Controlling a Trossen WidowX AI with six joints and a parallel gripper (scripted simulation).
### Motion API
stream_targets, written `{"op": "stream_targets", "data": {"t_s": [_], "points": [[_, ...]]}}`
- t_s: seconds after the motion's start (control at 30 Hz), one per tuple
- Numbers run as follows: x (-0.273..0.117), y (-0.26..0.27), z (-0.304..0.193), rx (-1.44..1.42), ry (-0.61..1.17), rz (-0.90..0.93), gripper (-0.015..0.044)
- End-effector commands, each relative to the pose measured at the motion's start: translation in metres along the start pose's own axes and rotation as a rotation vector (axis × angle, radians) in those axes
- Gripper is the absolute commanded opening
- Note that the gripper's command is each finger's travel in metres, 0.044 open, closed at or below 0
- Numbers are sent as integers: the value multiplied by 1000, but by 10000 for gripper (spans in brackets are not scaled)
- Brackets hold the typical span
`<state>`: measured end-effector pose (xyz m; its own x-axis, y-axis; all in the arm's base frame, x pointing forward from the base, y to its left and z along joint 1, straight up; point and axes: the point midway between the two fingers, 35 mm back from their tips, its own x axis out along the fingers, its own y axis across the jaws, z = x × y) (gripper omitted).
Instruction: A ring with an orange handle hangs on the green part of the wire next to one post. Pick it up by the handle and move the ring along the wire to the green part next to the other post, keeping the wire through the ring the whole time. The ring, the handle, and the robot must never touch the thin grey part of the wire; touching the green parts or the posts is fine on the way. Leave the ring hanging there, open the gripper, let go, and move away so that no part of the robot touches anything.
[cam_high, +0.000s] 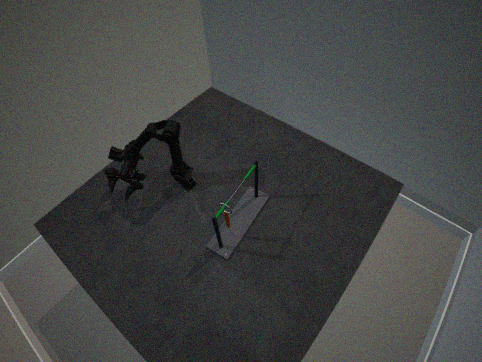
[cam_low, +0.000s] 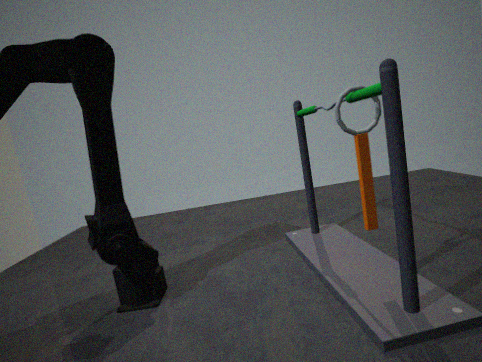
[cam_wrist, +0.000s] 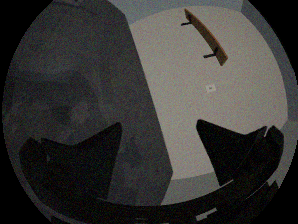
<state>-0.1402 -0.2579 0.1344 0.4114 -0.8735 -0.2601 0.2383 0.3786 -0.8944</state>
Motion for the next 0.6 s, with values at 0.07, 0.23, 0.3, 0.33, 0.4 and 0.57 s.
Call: {"op": "stream_targets", "data": {"t_s": [0.07, 0.23, 0.3, 0.33, 0.4, 0.57], "points": [[10, 3, 8, 21, -29, 18, 321], [40, 15, 39, 90, -122, 82, 190], [51, 21, 52, 117, -156, 109, 160], [56, 24, 58, 131, -173, 123, 160], [65, 30, 72, 157, -207, 151, 160], [83, 46, 107, 223, -285, 225, 160]]}}
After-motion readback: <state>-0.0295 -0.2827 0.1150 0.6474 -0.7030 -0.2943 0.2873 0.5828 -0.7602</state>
